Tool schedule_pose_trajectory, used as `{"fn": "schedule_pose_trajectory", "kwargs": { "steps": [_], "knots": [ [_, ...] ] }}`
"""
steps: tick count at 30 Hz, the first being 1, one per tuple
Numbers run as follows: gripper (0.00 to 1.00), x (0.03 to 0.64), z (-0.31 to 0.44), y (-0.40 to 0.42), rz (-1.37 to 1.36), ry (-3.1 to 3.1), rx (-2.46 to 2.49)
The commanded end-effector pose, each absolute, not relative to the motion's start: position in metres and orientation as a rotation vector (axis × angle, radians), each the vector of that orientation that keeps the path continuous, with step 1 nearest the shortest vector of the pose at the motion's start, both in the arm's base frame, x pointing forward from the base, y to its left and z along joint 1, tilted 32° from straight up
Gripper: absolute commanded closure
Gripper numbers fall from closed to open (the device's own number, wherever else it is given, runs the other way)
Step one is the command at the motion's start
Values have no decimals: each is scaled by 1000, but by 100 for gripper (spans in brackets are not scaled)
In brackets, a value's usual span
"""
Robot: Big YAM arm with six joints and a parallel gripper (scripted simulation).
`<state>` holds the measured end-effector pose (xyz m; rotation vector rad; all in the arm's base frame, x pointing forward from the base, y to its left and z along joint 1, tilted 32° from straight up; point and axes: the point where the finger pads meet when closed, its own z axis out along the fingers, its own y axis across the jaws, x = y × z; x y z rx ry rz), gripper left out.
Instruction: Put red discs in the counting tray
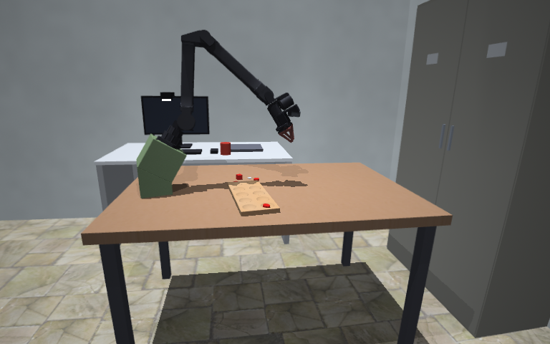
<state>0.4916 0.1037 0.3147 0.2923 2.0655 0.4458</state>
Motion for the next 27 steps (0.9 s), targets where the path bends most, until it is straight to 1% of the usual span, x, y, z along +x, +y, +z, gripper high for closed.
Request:
{"fn": "schedule_pose_trajectory", "kwargs": {
  "steps": [1,2,3,6,7,10,11,14,15,19,22,27],
  "knots": [
    [55,490,285,113,481,2131,350],
    [55,490,285,113,481,2131,350],
    [55,479,262,123,511,2196,406],
    [55,479,262,123,511,2196,406],
    [55,467,242,132,534,2256,461],
    [55,467,242,132,534,2256,461],
    [55,456,223,140,550,2311,514],
    [55,457,224,140,552,2307,513],
    [55,445,207,147,559,2360,565],
    [55,445,207,147,559,2360,565],
    [55,424,180,156,565,2442,655],
    [55,408,160,163,560,2501,728]
  ]
}}
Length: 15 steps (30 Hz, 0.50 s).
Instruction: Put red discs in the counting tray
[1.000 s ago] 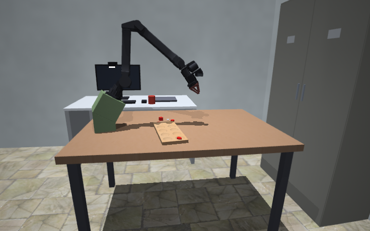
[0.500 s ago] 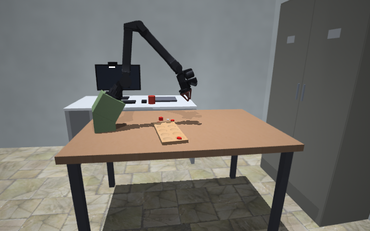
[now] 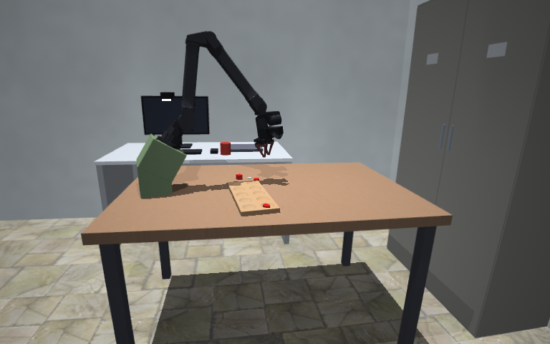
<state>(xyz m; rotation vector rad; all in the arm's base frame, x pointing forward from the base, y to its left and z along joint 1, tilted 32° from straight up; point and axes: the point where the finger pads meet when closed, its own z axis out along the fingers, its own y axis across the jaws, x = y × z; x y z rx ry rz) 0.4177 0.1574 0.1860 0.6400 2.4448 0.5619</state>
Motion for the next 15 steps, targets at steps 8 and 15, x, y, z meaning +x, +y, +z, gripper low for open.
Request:
{"fn": "schedule_pose_trajectory", "kwargs": {
  "steps": [8,15],
  "knots": [
    [55,384,135,168,537,2575,838],
    [55,388,136,166,545,2558,845]
  ]
}}
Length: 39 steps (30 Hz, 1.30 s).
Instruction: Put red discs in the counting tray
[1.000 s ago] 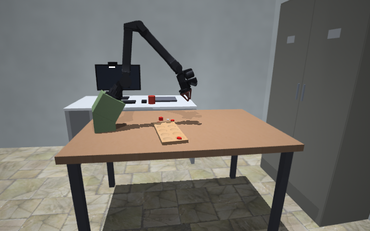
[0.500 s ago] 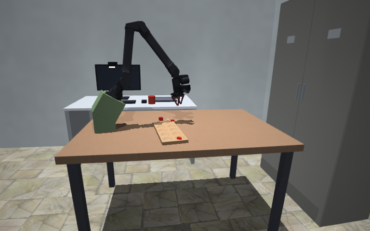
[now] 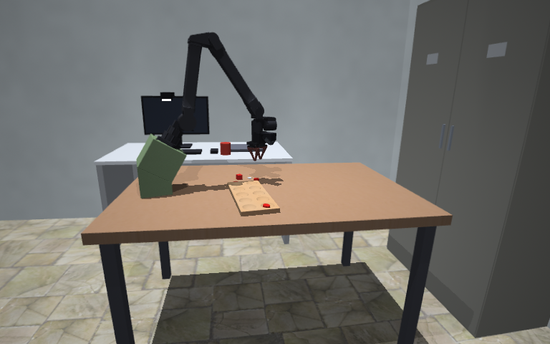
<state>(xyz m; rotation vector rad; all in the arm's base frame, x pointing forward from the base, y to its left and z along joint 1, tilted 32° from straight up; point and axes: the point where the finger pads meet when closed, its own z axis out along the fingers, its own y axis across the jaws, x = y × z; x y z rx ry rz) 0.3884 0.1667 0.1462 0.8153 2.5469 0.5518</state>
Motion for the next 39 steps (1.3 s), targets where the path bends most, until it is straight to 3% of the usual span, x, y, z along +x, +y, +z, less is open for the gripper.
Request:
{"fn": "schedule_pose_trajectory", "kwargs": {
  "steps": [1,39],
  "knots": [
    [55,388,137,166,545,2558,845],
    [55,399,118,176,551,2557,826]
  ]
}}
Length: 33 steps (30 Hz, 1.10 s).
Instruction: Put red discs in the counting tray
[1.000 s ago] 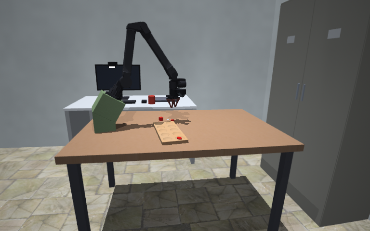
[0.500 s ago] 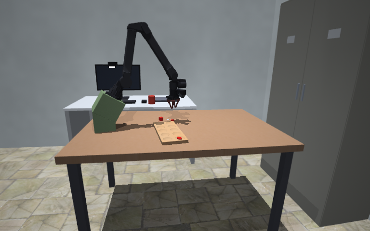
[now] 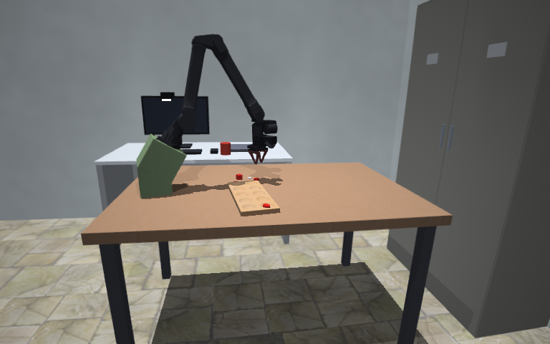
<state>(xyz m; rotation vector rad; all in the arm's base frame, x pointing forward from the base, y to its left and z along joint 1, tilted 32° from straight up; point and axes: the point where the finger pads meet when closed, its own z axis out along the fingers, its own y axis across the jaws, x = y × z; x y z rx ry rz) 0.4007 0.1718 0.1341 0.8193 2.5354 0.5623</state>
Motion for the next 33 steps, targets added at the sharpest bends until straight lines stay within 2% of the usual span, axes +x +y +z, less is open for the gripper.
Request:
{"fn": "schedule_pose_trajectory", "kwargs": {
  "steps": [1,33],
  "knots": [
    [55,400,117,176,551,2558,826],
    [55,420,78,185,546,2557,828]
  ]
}}
